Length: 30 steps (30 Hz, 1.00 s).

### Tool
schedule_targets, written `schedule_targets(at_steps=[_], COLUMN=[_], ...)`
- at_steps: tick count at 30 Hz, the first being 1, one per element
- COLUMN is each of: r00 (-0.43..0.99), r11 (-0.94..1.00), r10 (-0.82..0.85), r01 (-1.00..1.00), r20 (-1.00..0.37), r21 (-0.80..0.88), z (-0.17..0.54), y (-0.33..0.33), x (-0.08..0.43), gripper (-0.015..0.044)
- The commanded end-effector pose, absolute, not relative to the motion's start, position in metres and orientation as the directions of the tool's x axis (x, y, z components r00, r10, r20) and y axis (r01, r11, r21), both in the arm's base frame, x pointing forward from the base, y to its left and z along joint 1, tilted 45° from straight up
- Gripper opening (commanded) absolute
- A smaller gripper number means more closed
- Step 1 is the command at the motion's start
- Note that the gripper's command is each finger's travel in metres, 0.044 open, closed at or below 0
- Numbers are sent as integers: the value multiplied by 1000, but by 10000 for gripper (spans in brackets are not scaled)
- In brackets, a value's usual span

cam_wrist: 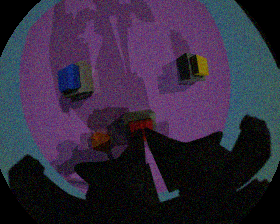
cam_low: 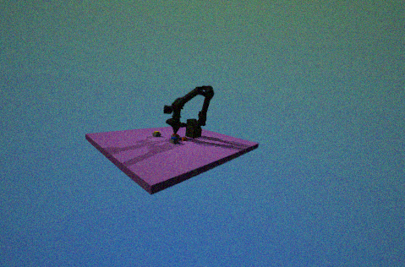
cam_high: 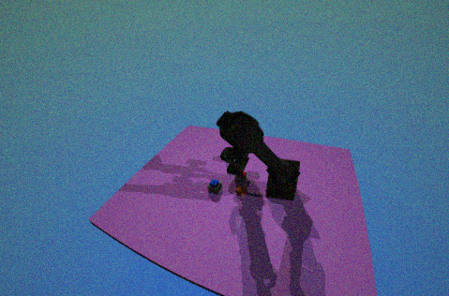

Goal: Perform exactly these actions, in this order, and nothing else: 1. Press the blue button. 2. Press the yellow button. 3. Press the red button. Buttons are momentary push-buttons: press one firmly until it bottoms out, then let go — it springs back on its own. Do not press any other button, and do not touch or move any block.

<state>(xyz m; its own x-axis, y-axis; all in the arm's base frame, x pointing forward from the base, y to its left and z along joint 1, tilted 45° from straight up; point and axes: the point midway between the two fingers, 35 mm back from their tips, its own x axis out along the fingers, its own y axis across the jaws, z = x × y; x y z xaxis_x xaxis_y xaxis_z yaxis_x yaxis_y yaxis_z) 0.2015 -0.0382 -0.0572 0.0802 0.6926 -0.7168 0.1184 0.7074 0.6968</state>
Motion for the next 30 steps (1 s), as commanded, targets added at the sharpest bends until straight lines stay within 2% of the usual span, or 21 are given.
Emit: schedule_targets(at_steps=[1,14,22,30], r00=[78,78,77,82], r11=[702,702,703,723], r10=[698,698,697,674], r01=[124,124,124,133], r20=[-712,-712,-713,-734], r21=[702,702,701,678], z=[-58,-58,-34,61], y=[-36,-36,-59,-18], x=[200,200,197,258], gripper=[20,20,20,230])
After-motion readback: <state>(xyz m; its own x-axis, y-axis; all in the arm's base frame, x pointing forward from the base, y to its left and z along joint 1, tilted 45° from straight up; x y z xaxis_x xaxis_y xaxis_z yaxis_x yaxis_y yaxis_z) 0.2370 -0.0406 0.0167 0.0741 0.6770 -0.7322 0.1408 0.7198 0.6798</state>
